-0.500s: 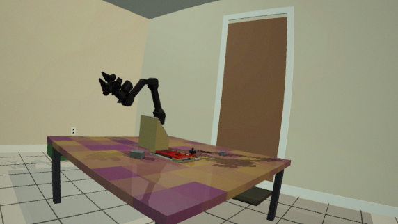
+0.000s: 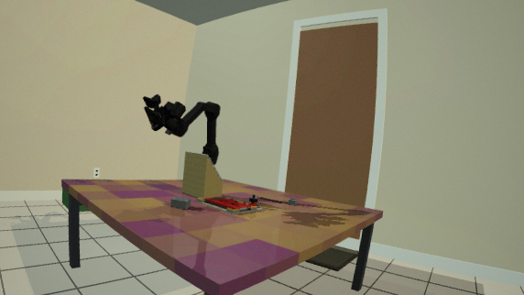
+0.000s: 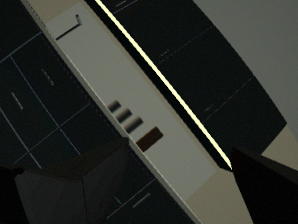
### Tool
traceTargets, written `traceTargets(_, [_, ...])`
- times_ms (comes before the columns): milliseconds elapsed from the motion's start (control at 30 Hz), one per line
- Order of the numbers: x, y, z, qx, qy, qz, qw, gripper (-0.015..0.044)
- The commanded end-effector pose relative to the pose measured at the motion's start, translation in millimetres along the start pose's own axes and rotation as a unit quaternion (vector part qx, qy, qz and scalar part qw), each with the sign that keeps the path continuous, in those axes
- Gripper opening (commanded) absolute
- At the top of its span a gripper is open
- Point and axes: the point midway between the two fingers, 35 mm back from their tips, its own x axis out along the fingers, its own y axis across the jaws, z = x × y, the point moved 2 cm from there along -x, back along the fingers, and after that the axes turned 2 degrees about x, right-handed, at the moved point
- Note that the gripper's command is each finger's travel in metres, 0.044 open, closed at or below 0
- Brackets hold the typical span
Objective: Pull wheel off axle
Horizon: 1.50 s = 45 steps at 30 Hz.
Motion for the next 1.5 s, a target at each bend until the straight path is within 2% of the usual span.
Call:
traceTargets(0, [-3, 23, 13, 0.004, 0.003, 0.034, 0.999, 0.03])
traceTargets(467, [-29, 117, 82, 0.112, 0.04, 0.214, 0.97, 0.03])
traceTargets(667, [-67, 177, 115, 0.185, 0.114, 0.328, 0.919, 0.03])
traceTargets(867, [-125, 230, 144, 0.245, 0.226, 0.417, 0.846, 0.03])
traceTargets(1067, [-198, 267, 167, 0.285, 0.361, 0.462, 0.758, 0.03])
traceTargets(1267, [-281, 287, 184, 0.304, 0.508, 0.458, 0.664, 0.03])
traceTargets(1467, [-368, 290, 197, 0.303, 0.65, 0.401, 0.57, 0.03])
